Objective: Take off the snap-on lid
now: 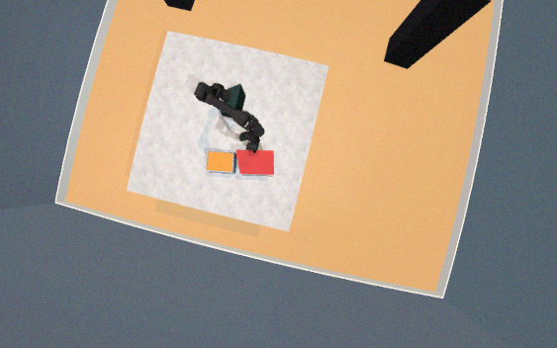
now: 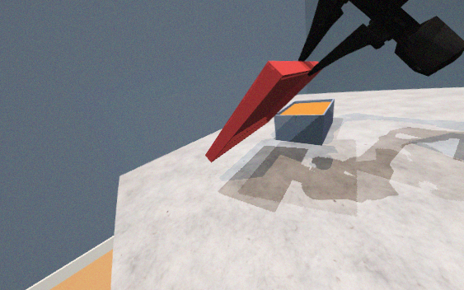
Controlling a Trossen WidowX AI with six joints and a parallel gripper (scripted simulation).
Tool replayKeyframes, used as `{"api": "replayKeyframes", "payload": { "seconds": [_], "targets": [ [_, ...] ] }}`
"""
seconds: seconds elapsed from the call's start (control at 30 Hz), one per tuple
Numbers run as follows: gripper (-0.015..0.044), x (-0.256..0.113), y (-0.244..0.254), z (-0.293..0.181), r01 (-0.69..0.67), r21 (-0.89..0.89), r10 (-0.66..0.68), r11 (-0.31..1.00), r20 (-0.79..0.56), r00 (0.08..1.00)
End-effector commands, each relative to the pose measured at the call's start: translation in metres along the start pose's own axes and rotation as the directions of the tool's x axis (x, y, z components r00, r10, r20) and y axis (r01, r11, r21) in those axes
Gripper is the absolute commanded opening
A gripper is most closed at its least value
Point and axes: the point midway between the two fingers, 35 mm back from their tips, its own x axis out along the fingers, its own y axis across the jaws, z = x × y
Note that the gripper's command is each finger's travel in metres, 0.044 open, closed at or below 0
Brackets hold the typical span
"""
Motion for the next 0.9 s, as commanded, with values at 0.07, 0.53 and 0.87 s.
{"api": "replayKeyframes", "payload": {
  "seconds": [0.07, 0.53, 0.87],
  "targets": [
    [0.0000, 0.003, -0.003, 0.000, -0.004, -0.001, 0.004, 1.000, 0.002, 1.000],
    [0.0000, 0.011, -0.012, 0.000, -0.005, -0.001, 0.005, 1.000, 0.003, 1.000],
    [0.0000, 0.016, -0.018, 0.000, -0.005, -0.001, 0.005, 1.000, 0.003, 1.000]
  ]
}}
